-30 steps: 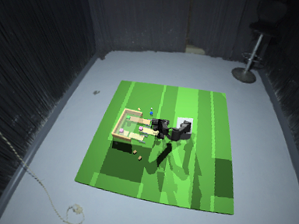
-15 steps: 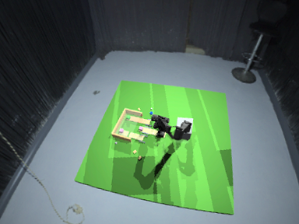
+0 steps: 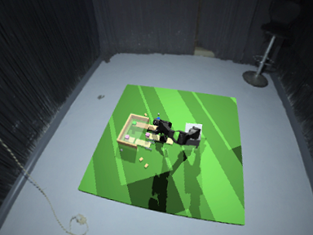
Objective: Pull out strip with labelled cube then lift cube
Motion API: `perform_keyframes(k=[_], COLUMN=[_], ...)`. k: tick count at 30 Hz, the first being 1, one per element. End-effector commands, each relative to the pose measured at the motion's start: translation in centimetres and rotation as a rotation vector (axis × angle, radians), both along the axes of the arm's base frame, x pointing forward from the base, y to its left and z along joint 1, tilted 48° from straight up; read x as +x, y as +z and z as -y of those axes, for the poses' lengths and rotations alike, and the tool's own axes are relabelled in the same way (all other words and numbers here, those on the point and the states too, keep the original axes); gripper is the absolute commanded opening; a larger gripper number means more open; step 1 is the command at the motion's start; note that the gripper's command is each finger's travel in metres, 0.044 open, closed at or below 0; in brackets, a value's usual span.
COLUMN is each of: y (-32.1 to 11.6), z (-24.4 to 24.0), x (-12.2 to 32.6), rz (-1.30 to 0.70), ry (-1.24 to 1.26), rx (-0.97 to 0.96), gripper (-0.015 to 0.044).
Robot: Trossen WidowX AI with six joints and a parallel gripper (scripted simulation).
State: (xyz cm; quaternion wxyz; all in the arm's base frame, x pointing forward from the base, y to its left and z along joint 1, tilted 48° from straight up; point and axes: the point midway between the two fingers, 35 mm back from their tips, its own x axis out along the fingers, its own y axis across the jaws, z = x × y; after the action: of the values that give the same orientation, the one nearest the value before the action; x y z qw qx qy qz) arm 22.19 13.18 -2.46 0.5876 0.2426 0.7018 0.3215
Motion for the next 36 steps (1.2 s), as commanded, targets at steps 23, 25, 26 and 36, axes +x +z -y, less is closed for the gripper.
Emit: perform_keyframes(k=[23,25,26,36], y=[0.0,0.0,0.0,-0.1], z=[-0.9,-0.9,-1.0,-1.2], x=[9.1,9.8,10.1,13.6], rz=[0.009,0.01,0.01,0.012], ry=[0.004,0.004,0.004,0.004], rx=[-0.004,-0.004,-0.004,-0.004], gripper=[0.044,0.044,0.044,0.044])
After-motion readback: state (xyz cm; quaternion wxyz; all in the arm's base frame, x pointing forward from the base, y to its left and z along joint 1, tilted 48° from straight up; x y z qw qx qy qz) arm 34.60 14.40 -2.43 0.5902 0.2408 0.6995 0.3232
